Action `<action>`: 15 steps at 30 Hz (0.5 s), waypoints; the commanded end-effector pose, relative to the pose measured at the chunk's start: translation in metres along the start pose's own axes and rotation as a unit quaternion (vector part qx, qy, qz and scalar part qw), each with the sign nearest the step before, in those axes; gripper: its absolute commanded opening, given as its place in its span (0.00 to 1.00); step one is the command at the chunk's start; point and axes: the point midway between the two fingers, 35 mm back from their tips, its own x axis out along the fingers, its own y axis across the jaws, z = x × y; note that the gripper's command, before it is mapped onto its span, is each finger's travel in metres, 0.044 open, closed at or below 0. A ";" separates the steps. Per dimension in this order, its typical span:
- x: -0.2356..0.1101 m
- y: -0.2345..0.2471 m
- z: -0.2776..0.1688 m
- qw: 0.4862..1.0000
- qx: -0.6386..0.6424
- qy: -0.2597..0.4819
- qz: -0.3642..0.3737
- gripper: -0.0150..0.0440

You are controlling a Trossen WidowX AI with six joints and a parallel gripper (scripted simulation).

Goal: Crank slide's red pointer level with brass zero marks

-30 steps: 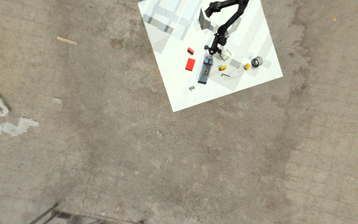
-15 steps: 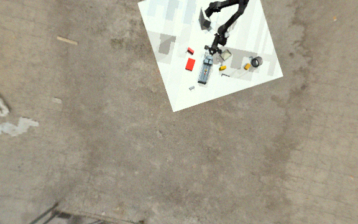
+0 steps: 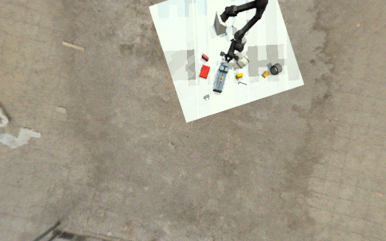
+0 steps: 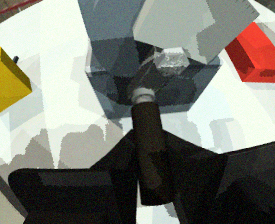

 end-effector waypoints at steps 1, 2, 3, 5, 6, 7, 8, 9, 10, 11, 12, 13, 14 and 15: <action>-0.003 0.009 0.003 1.000 -0.002 -0.003 0.010 0.25; -0.003 0.009 0.003 1.000 -0.002 -0.003 0.010 0.25; -0.003 0.009 0.003 1.000 -0.002 -0.003 0.010 0.25; -0.003 0.009 0.003 1.000 -0.002 -0.003 0.010 0.25; -0.004 0.009 0.003 1.000 -0.002 -0.003 0.010 0.25; -0.004 0.009 0.003 1.000 -0.002 -0.003 0.010 0.25; -0.004 0.010 0.003 1.000 -0.002 -0.003 0.010 0.25; -0.004 0.010 0.003 1.000 -0.002 -0.003 0.010 0.25; -0.004 0.010 0.003 1.000 -0.002 -0.003 0.010 0.25; -0.004 0.010 0.004 1.000 -0.002 -0.003 0.010 0.25; -0.004 0.010 0.004 1.000 -0.002 -0.003 0.010 0.25; -0.005 0.011 0.004 1.000 -0.002 -0.003 0.010 0.25; -0.005 0.011 0.004 1.000 -0.002 -0.003 0.010 0.25; -0.005 0.011 0.004 1.000 -0.002 -0.003 0.010 0.25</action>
